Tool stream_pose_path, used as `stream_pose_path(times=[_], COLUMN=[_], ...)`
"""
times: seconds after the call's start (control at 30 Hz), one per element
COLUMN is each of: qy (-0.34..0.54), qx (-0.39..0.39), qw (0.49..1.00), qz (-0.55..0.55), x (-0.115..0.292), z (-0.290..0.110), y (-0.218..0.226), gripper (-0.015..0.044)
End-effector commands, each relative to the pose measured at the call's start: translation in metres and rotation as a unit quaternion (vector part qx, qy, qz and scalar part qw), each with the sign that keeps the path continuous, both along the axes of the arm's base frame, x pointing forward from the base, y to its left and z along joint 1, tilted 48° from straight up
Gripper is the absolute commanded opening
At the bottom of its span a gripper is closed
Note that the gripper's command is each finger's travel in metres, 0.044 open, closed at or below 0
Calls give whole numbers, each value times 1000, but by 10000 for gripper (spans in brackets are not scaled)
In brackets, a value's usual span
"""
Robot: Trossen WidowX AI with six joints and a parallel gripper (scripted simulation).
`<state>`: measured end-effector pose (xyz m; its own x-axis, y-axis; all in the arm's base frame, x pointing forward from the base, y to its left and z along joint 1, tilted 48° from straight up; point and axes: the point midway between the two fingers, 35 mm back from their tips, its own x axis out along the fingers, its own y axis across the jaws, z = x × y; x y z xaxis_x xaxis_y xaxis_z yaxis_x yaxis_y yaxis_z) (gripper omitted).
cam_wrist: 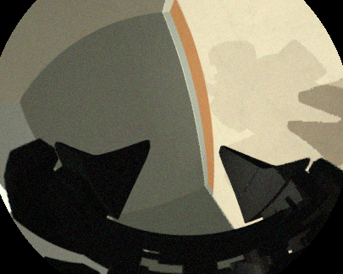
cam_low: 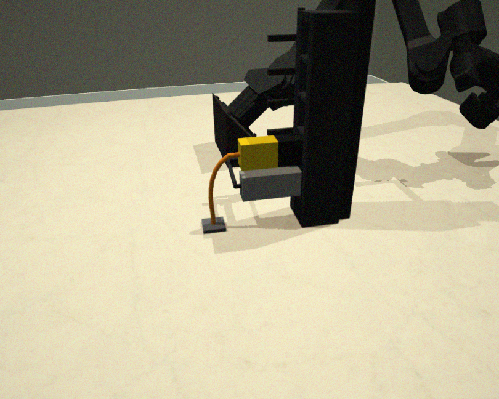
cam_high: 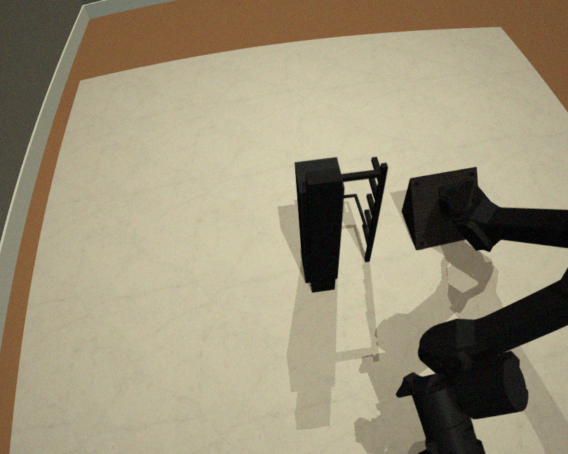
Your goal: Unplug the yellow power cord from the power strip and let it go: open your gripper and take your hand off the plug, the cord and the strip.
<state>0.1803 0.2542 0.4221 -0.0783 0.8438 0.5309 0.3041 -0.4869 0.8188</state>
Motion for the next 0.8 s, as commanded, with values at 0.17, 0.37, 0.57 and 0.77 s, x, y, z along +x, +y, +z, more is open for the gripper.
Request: stream_pose_path(times=[0.17, 0.37, 0.57, 0.77], qy=[-18, 12, 47, 85], qx=[4, -46, -104, -169], qw=[998, 984, 952, 906], qz=[-67, -172, -283, -380], x=[27, 94, 163, 221], z=[3, -18, -44, -78], y=[-7, -17, -47, -92], gripper=[243, 160, 160, 160])
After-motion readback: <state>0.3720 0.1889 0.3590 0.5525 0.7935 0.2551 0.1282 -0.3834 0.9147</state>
